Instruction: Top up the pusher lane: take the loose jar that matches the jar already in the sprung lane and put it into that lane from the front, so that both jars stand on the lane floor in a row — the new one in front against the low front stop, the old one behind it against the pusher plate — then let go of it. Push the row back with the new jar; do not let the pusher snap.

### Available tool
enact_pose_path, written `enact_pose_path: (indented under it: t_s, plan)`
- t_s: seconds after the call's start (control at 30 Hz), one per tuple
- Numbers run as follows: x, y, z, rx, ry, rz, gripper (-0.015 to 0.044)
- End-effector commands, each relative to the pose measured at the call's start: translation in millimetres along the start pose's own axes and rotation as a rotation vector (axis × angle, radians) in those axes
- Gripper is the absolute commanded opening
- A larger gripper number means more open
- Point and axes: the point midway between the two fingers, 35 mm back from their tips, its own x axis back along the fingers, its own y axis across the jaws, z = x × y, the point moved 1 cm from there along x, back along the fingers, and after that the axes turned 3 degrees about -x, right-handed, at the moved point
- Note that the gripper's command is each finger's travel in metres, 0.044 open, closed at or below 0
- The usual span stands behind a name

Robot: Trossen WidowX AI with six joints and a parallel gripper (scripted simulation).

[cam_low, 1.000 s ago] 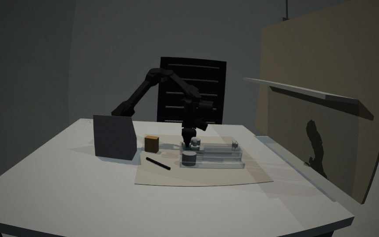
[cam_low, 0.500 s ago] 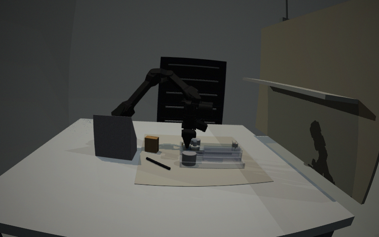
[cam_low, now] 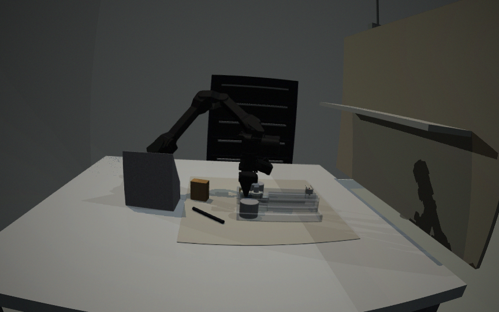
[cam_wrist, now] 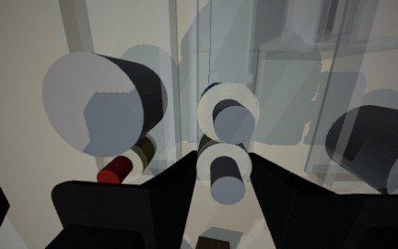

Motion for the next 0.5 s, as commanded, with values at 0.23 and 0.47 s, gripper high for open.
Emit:
enact_pose_path:
  t_s: [0.23,0.47]
  plan:
    - [-0.8,0.9,-0.6,0.002,-0.01,-0.008,0.0]
    - [-0.8,0.8,0.6,0.002,-0.01,-0.008,0.0]
